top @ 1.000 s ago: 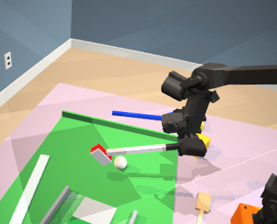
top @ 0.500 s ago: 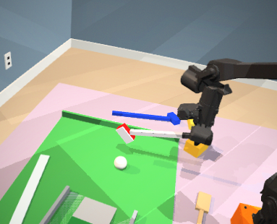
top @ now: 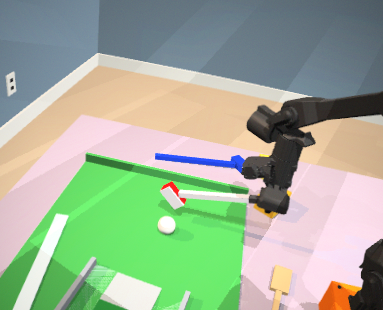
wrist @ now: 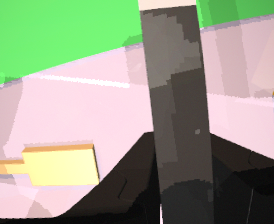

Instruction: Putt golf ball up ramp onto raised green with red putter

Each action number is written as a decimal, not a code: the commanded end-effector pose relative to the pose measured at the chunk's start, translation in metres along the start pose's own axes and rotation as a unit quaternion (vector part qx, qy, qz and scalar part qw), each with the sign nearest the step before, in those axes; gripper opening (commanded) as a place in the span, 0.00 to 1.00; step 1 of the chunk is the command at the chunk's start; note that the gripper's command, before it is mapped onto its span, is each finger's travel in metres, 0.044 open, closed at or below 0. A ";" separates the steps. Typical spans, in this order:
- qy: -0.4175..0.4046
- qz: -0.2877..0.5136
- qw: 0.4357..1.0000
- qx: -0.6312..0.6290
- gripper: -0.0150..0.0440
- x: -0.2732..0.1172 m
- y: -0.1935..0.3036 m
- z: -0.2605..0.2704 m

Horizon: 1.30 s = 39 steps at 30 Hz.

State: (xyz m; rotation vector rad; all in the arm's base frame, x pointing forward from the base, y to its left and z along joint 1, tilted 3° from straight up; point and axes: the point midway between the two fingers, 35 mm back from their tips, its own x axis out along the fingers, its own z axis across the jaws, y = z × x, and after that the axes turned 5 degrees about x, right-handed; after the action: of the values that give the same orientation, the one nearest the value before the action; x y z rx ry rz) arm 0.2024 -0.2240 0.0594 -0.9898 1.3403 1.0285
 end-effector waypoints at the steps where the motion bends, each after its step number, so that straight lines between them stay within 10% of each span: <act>1: 0.002 -0.002 1.000 0.003 0.25 0.005 -0.001 -0.001; 39: 0.003 -0.002 1.000 0.002 0.25 0.032 -0.003 -0.028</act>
State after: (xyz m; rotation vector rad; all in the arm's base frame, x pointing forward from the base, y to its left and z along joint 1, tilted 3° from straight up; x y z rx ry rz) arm 0.1986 -0.2368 0.0275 -0.9887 1.3410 1.0252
